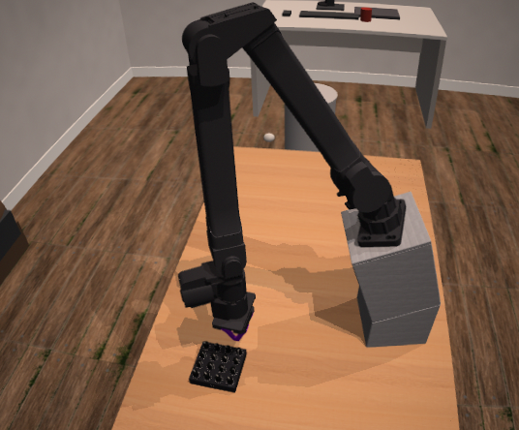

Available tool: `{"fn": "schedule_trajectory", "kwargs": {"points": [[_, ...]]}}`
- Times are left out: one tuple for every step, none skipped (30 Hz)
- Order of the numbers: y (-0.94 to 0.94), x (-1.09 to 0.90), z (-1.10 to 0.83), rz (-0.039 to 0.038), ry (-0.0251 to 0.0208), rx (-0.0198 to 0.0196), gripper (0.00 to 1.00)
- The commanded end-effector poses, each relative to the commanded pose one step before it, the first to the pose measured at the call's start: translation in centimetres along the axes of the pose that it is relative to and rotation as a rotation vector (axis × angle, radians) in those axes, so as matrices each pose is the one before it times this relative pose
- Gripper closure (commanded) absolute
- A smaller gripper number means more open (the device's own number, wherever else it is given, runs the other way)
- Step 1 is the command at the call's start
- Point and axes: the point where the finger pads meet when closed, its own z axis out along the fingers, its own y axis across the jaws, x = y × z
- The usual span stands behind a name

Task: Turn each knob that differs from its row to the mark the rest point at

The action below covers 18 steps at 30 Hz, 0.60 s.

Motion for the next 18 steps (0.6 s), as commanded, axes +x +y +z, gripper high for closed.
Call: {"fn": "schedule_trajectory", "kwargs": {"points": [[0.501, -0.138, -0.248, -0.02346, -0.00696, -0.00309, 0.81], [0.000, 0.000, 0.000, 0.00000, 0.00000, 0.00000, 0.81], [0.000, 0.000, 0.000, 0.00000, 0.00000, 0.00000, 0.81], [0.000, 0.000, 0.000, 0.00000, 0.00000, 0.00000, 0.81], [0.000, 0.000, 0.000, 0.00000, 0.00000, 0.00000, 0.81], [0.000, 0.000, 0.000, 0.00000, 0.00000, 0.00000, 0.81], [0.000, 0.000, 0.000, 0.00000, 0.00000, 0.00000, 0.81], [0.000, 0.000, 0.000, 0.00000, 0.00000, 0.00000, 0.81], [0.000, 0.000, 0.000, 0.00000, 0.00000, 0.00000, 0.81], [0.000, 0.000, 0.000, 0.00000, 0.00000, 0.00000, 0.81], [0.000, 0.001, 0.001, 0.00000, 0.00002, 0.00001, 0.81], [-0.002, 0.004, 0.009, -0.00001, 0.00009, 0.00006, 0.81], [-0.005, 0.010, 0.023, -0.00003, 0.00025, 0.00016, 0.81], [0.000, 0.000, 0.000, 0.00000, 0.00000, 0.00000, 0.81], [0.000, 0.000, 0.000, 0.00000, 0.00000, 0.00000, 0.81], [-0.010, 0.018, 0.043, -0.00005, 0.00047, 0.00031, 0.81], [-0.017, 0.029, 0.069, -0.00008, 0.00074, 0.00049, 0.81], [-0.024, 0.042, 0.099, -0.00008, 0.00107, 0.00070, 0.81]]}}
